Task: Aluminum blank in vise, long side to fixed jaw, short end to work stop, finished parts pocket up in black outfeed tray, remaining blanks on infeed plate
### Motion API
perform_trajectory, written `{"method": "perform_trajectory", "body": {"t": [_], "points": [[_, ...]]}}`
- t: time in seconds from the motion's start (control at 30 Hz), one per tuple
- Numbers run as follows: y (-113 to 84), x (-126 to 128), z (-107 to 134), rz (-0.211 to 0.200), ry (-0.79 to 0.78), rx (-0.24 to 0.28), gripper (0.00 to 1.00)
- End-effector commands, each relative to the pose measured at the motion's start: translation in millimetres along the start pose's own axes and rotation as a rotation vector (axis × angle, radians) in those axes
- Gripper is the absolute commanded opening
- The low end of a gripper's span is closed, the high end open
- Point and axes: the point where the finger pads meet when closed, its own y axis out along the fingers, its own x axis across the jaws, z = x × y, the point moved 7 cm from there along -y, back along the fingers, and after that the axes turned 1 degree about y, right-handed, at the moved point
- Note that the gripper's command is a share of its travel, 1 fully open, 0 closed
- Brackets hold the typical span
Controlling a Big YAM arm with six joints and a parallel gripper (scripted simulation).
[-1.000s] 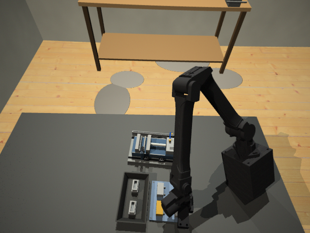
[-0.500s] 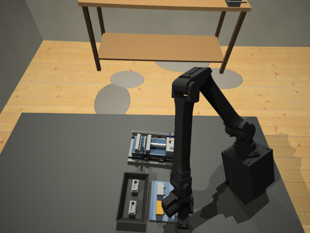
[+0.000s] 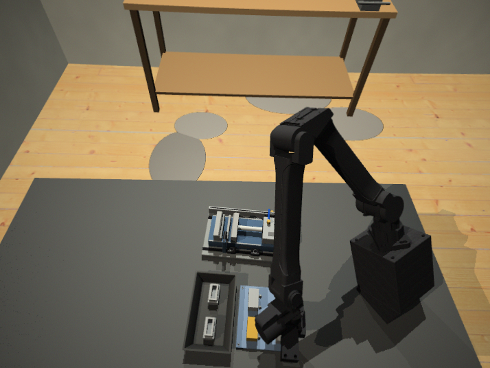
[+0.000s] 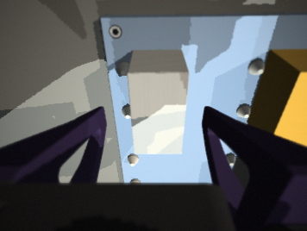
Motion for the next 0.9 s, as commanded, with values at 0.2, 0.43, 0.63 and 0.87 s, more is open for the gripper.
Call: {"method": "perform_trajectory", "body": {"t": [0.2, 0.43, 0.63, 0.87], "points": [[13.5, -3.0, 0.2, -0.003, 0.001, 0.007, 0.64], [14.4, -3.7, -0.2, -0.002, 0.002, 0.006, 0.64], [14.8, -4.3, -0.5, -0.001, 0.003, 0.006, 0.64], [14.8, -4.5, -0.6, -0.002, 0.004, 0.006, 0.64]]}}
